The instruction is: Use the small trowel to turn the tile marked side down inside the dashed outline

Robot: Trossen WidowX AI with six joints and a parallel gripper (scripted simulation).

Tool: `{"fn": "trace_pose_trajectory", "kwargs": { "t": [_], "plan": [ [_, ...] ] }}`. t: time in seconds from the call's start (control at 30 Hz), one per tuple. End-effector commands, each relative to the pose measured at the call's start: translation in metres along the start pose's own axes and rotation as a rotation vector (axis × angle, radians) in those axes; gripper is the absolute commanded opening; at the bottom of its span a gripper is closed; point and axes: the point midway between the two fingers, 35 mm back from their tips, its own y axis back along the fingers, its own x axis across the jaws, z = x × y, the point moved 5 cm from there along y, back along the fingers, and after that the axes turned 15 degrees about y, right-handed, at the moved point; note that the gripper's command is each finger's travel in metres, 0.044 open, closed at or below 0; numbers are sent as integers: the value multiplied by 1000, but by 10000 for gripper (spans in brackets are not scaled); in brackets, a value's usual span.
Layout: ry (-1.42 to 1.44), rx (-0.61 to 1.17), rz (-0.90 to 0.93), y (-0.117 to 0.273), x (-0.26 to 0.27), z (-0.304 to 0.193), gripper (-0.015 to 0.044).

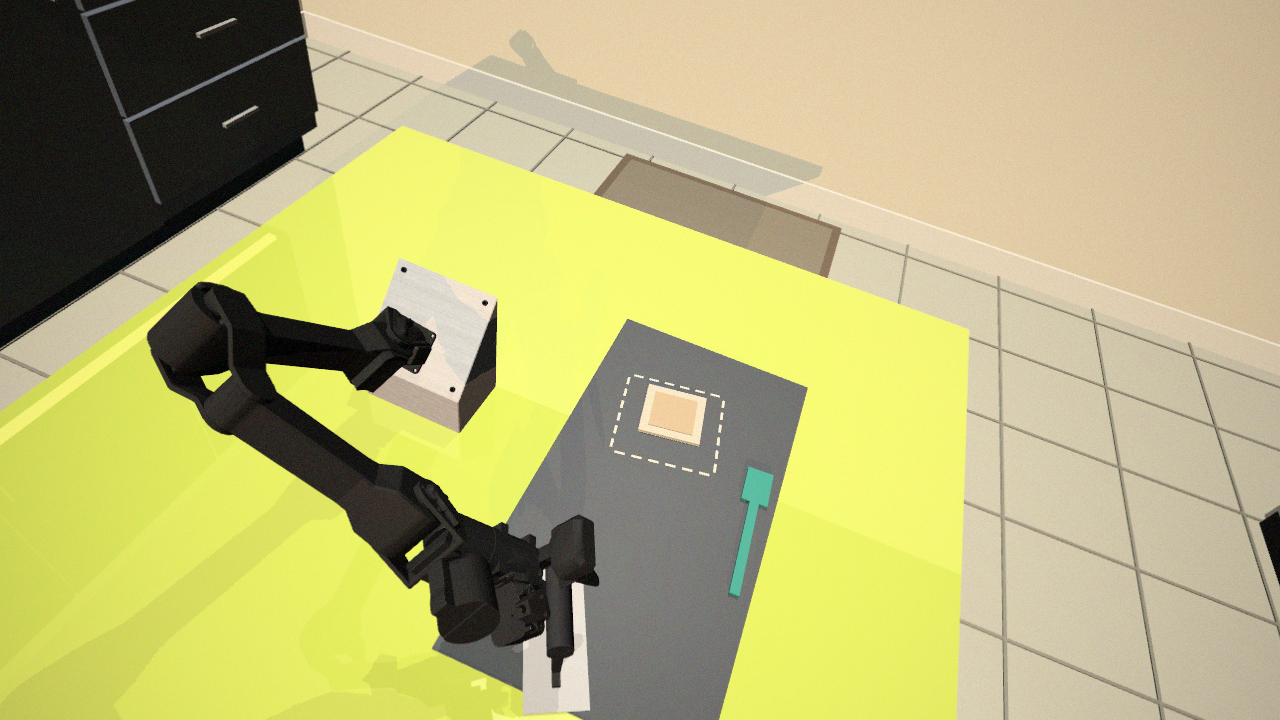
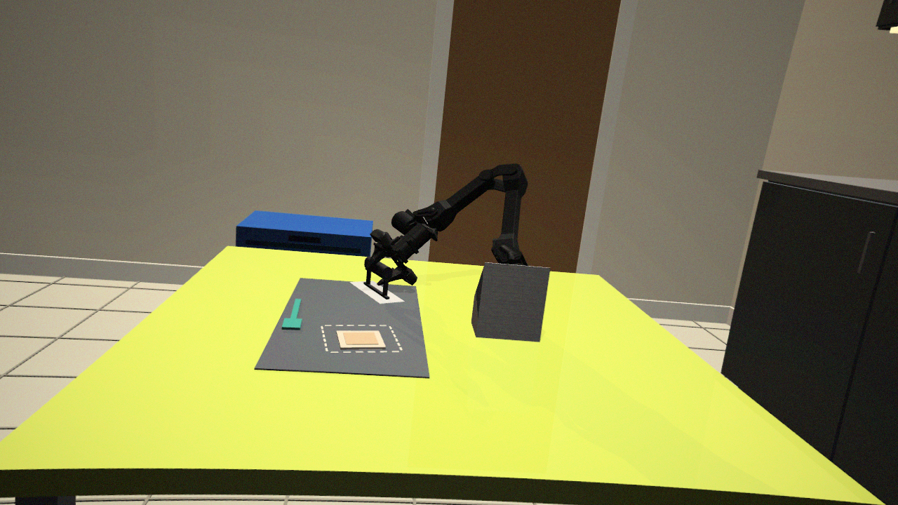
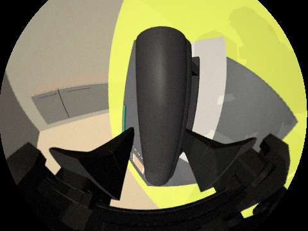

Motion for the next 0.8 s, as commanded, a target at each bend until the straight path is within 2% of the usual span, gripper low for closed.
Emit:
{"fn": "trace_pose_trajectory", "kwargs": {
  "t": [0.0,0.13,0.5,0.6,0.67,0.77],
  "plan": [
    [3,-1,6,0,1,0,300],
    [3,-1,6,3,1,1,300],
    [1,0,0,57,0,1,300],
    [0,1,0,60,0,0,300],
    [0,2,-1,67,8,-2,300],
    [-3,5,-3,99,36,-15,300]
  ]
}}
